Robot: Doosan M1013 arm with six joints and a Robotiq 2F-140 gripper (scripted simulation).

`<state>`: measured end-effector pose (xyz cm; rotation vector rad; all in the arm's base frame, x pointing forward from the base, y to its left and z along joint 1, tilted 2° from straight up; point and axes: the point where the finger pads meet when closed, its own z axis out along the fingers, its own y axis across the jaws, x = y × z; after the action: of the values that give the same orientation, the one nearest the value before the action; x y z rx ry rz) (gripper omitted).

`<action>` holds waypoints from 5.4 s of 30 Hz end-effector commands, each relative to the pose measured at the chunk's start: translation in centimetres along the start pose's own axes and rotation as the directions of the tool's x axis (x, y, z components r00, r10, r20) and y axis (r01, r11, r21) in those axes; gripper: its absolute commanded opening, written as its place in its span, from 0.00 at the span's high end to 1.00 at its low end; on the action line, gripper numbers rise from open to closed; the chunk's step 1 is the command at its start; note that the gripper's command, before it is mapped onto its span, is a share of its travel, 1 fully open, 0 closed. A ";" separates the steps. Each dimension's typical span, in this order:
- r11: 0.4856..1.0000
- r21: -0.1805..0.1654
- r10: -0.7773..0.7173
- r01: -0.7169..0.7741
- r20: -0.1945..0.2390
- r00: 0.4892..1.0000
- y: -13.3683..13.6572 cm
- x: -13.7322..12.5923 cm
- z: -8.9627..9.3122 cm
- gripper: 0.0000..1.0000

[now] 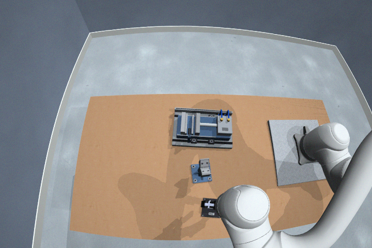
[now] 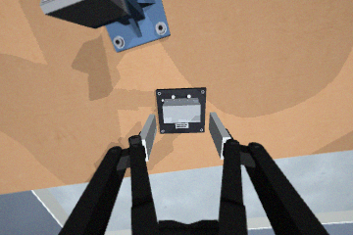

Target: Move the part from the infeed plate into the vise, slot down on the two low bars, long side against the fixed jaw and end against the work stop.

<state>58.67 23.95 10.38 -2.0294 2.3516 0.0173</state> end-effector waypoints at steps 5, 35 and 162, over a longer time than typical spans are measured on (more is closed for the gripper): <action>1.000 0.000 0.000 0.000 0.000 1.000 0.0 0.0 1.3 0.49; 1.000 0.000 0.000 0.000 0.000 1.000 0.0 0.0 4.5 0.49; 1.000 0.000 0.000 0.000 0.000 1.000 -0.1 0.0 1.0 1.00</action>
<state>58.76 24.03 8.92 -2.0293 2.3515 0.0172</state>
